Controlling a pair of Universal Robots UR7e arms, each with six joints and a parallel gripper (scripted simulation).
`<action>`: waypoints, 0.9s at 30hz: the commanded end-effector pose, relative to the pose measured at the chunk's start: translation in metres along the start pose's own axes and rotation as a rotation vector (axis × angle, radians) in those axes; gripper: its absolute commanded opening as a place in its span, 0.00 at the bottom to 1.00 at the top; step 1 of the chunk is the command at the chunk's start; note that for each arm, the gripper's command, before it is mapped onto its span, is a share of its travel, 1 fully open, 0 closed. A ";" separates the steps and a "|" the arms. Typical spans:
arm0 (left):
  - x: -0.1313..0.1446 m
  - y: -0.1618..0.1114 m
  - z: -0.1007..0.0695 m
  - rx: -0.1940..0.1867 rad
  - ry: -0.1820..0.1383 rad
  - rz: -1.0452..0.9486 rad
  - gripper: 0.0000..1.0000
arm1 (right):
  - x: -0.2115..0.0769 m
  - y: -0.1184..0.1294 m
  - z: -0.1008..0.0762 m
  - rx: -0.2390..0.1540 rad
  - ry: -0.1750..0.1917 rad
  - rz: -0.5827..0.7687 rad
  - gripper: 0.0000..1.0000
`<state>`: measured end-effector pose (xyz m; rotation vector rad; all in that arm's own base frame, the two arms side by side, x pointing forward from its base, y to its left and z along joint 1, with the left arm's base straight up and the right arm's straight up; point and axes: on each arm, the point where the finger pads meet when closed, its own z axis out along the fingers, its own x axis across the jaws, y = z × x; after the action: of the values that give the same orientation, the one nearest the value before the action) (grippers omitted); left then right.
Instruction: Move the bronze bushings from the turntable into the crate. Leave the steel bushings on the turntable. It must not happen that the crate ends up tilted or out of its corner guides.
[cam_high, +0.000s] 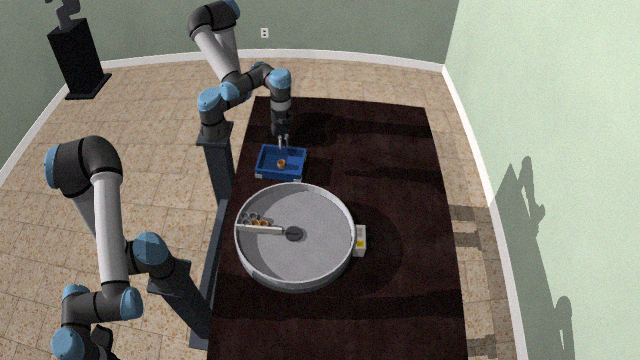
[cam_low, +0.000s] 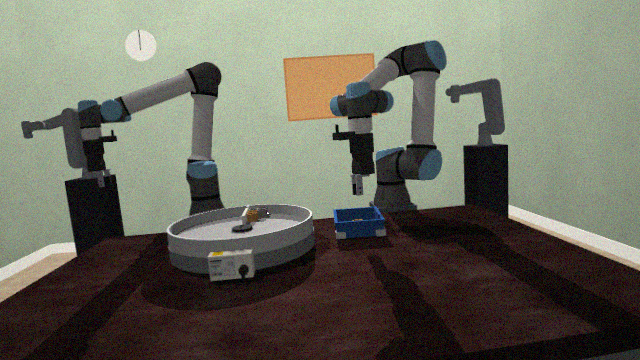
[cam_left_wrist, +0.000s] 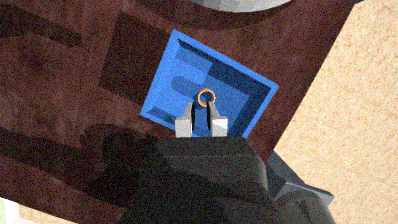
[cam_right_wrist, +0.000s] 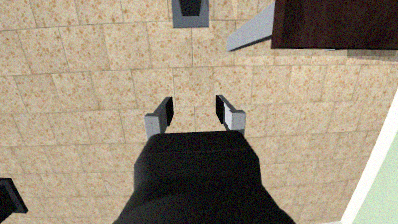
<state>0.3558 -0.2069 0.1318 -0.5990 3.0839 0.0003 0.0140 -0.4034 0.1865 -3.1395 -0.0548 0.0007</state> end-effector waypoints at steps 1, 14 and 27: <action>0.000 0.000 0.000 0.001 -0.001 0.000 0.41 | 0.000 0.000 -0.001 -0.002 0.000 0.000 1.00; 0.000 -0.001 0.000 0.001 -0.001 0.000 0.39 | 0.000 0.000 -0.001 -0.002 0.000 0.000 1.00; 0.004 -0.008 0.000 0.001 0.000 -0.016 0.39 | 0.000 0.000 -0.001 -0.002 0.000 0.000 1.00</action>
<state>0.3553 -0.2125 0.1318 -0.6149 3.0807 0.0003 0.0140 -0.4034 0.1865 -3.1395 -0.0548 0.0007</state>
